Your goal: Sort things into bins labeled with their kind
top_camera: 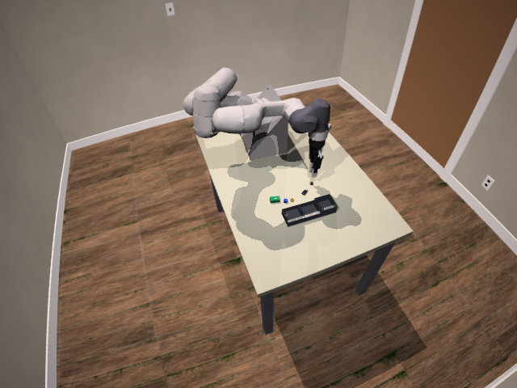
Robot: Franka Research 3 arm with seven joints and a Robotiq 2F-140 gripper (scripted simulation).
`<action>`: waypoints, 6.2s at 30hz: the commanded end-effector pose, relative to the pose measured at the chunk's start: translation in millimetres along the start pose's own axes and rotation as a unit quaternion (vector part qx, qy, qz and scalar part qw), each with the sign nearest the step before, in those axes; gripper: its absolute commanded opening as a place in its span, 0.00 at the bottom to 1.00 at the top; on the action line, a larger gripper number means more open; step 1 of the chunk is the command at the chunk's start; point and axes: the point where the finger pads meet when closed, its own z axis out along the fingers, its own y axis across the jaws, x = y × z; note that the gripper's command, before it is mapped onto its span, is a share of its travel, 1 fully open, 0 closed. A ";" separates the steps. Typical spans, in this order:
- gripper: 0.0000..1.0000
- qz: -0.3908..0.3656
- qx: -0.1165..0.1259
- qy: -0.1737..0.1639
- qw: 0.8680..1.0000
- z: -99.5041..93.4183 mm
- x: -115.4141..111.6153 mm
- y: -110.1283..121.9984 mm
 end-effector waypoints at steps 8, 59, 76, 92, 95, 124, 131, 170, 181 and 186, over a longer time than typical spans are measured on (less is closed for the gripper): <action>0.19 -0.046 0.003 0.000 0.999 -0.2 -0.4 -0.8; 0.19 -0.046 0.003 0.000 0.999 56.2 2.0 1.7; 0.19 -0.046 0.003 0.000 0.999 68.2 0.7 0.7; 0.07 -0.046 0.003 0.000 0.999 68.2 -0.4 -0.2; 0.07 -0.046 0.003 0.000 0.999 68.2 -0.4 -0.2; 0.07 -0.046 0.003 0.000 0.999 64.8 -0.4 -0.2; 0.07 -0.046 0.003 0.000 0.999 48.2 -0.4 -0.1; 0.07 -0.046 0.003 0.000 0.999 8.2 -0.4 0.2; 0.07 -0.046 0.003 0.000 0.999 8.2 -0.4 0.2; 0.07 -0.046 0.003 0.000 0.999 8.2 -0.4 0.2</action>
